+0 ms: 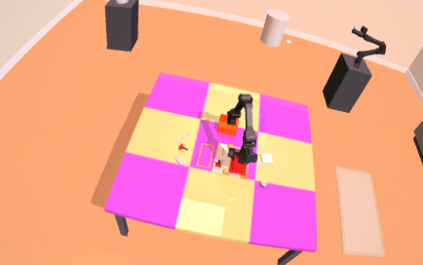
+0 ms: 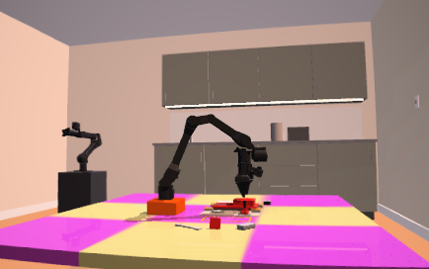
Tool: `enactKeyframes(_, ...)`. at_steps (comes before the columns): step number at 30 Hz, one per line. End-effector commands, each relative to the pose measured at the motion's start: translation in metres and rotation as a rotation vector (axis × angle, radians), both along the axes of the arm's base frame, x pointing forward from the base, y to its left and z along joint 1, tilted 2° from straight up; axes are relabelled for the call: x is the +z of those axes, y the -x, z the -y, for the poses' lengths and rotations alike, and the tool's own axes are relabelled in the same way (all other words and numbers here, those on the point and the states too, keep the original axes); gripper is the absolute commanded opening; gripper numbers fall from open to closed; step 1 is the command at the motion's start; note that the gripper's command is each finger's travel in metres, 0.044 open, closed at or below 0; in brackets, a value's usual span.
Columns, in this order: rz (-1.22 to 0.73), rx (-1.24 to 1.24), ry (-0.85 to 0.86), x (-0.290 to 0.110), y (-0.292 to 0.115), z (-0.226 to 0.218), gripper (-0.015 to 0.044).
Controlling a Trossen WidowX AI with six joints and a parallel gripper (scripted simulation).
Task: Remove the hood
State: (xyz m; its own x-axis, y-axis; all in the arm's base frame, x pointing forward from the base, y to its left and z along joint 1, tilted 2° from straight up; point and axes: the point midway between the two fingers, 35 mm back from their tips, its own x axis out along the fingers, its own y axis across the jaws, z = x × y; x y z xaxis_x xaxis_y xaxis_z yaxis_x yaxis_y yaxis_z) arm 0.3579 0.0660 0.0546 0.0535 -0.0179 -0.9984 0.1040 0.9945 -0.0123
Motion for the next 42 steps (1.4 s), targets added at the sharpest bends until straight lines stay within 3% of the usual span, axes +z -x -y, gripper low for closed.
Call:
enactKeyframes(1, -0.007, 0.002, -0.002, -0.005, 0.002, 0.0, 0.044)
enactKeyframes(42, -0.007, 0.002, -0.002, -0.024, 0.002, 0.0, 0.044)
